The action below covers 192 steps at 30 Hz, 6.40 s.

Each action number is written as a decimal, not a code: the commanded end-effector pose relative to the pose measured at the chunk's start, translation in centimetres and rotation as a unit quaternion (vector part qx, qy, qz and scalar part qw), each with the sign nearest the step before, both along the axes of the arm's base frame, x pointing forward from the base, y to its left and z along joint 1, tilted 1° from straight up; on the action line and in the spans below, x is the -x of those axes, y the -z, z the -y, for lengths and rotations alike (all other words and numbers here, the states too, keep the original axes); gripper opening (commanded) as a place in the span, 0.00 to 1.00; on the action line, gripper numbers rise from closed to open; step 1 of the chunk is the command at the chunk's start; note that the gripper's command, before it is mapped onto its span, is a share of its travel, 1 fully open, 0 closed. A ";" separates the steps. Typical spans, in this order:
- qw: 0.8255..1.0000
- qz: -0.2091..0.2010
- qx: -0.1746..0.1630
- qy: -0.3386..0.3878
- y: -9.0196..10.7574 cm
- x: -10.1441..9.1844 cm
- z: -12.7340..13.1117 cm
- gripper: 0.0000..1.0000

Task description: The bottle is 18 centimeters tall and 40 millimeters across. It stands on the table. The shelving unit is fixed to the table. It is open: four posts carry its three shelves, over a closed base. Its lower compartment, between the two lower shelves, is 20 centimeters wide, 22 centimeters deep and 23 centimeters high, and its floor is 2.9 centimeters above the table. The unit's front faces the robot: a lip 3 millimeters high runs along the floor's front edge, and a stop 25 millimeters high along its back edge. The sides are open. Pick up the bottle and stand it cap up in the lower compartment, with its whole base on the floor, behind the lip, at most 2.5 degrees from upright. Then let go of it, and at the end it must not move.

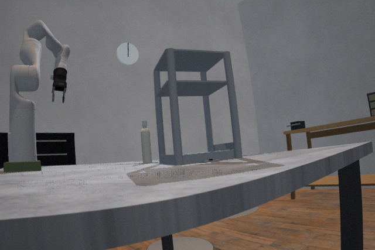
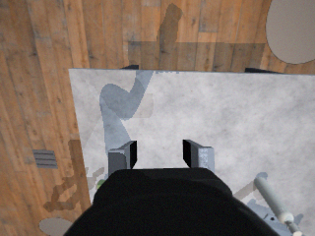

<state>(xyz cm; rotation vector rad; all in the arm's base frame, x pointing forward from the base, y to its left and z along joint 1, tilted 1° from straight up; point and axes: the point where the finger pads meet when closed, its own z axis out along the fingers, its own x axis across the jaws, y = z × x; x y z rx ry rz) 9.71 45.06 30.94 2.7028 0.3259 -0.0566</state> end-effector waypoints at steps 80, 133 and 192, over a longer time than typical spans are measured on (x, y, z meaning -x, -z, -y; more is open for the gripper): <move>0.559 0.167 -0.111 0.805 2.8 -39.9 26.1 1.00; 0.488 0.329 -0.203 0.783 4.4 -39.9 26.1 1.00; 0.169 0.713 -0.430 0.527 8.9 -39.8 26.2 1.00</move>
